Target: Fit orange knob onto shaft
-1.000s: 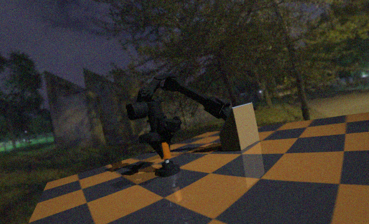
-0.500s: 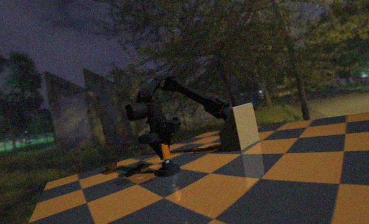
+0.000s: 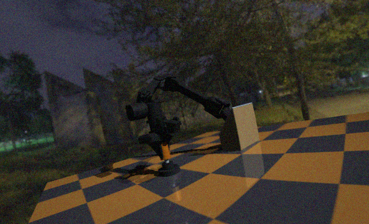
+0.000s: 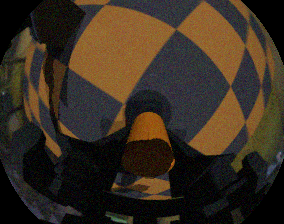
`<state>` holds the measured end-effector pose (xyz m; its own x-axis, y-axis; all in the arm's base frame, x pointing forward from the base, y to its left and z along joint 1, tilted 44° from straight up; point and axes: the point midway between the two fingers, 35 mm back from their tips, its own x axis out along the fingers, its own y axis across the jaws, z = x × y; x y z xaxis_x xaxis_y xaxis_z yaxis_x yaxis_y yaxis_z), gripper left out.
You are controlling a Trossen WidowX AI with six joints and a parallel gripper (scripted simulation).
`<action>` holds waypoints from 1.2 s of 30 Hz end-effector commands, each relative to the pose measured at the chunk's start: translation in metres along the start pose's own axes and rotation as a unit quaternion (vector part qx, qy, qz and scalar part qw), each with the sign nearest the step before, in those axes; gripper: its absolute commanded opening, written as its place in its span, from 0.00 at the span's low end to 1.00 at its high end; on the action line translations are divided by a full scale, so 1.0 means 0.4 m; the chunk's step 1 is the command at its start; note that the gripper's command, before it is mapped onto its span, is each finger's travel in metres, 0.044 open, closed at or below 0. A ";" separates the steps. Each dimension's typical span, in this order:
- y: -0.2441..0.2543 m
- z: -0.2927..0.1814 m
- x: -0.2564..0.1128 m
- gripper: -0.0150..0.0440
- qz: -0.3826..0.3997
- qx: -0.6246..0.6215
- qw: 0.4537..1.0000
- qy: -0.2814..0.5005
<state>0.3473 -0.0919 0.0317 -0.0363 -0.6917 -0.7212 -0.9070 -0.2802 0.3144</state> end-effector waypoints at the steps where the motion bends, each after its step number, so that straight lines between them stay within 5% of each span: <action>1: -0.001 -0.002 0.001 0.25 0.000 -0.002 1.000 0.003; 36: 0.002 0.003 -0.005 0.25 0.000 -0.021 1.000 0.002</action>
<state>0.3465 -0.0892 0.0334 -0.0346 -0.6926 -0.7205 -0.8955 -0.2986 0.3300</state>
